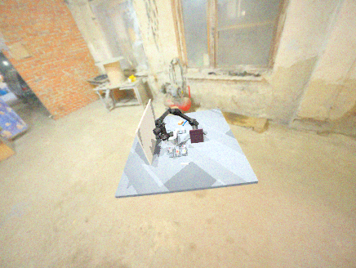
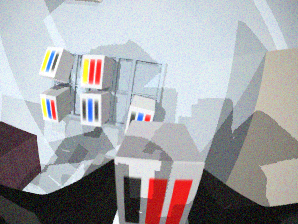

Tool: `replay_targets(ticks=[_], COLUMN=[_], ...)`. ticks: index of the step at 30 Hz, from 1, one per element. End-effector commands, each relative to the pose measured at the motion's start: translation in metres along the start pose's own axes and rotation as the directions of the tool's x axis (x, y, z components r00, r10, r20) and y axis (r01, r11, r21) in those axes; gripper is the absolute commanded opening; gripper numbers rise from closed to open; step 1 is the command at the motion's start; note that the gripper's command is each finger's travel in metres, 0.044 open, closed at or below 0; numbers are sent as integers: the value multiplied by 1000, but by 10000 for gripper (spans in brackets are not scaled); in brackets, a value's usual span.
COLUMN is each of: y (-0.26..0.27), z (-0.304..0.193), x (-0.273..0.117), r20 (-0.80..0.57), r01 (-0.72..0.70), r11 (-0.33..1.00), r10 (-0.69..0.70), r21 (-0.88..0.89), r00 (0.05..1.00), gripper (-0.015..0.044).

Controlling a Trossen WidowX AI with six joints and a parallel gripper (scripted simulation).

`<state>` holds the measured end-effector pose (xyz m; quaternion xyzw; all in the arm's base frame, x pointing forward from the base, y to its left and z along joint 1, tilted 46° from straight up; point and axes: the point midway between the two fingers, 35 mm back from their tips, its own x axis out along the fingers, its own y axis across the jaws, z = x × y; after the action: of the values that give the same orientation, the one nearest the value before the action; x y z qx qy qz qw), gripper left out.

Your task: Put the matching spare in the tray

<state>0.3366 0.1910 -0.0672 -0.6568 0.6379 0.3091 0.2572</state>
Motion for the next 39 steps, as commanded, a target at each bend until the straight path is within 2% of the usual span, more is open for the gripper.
replay_targets(ticks=[1, 20, 39], y=[-10, -31, 3], z=[-29, -178, -322], x=[-6, -13, -7], r20=[5, 16, -26], r01=[5, 16, 7], r11=[1000, 1000, 1000], r10=[-4, -16, -7], r21=[-6, -10, -1], r00=[1000, 1000, 1000], gripper=[0, 0, 0])
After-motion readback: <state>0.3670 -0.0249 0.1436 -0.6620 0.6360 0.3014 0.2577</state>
